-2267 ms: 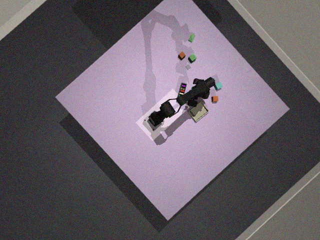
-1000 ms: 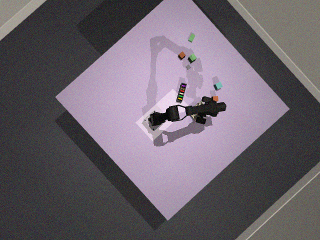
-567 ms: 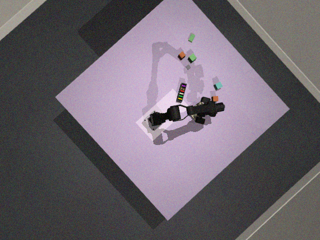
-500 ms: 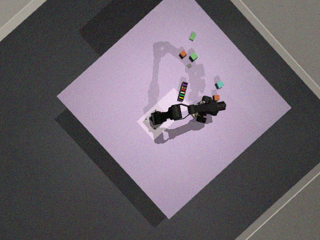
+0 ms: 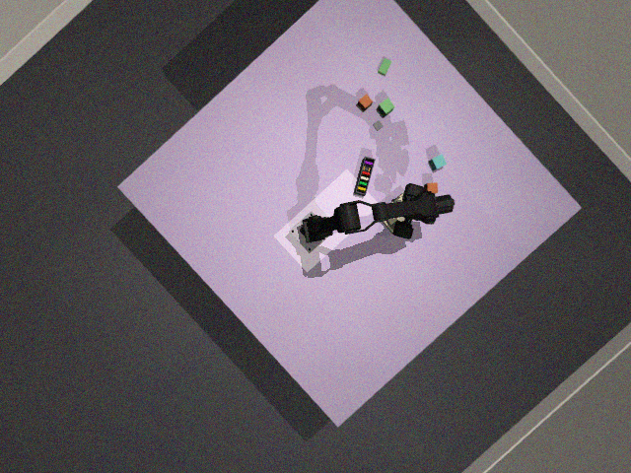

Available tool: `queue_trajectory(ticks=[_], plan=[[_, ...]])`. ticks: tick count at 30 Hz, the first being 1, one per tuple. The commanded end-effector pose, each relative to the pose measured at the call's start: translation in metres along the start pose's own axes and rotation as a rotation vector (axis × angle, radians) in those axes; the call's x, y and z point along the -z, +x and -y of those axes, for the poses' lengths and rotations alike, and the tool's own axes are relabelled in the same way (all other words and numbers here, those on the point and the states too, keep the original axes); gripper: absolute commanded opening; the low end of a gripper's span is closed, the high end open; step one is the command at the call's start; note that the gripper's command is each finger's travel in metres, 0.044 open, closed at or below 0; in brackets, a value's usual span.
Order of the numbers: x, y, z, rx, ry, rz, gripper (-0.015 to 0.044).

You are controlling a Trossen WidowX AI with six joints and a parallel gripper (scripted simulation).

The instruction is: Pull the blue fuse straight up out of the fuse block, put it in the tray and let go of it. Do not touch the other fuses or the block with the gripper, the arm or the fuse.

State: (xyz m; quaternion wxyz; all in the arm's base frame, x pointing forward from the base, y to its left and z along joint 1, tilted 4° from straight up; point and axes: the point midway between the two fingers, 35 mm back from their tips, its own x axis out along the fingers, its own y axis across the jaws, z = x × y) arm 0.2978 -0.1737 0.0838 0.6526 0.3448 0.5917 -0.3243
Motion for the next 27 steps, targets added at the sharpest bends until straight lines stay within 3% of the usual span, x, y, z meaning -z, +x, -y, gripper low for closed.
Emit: queue_trajectory(ticks=[1,27], plan=[[-0.0006,-0.0131,-0.0015,-0.011,-0.005,0.008,0.033],[-0.0015,-0.0127,-0.0009,-0.006,-0.001,0.013,0.033]])
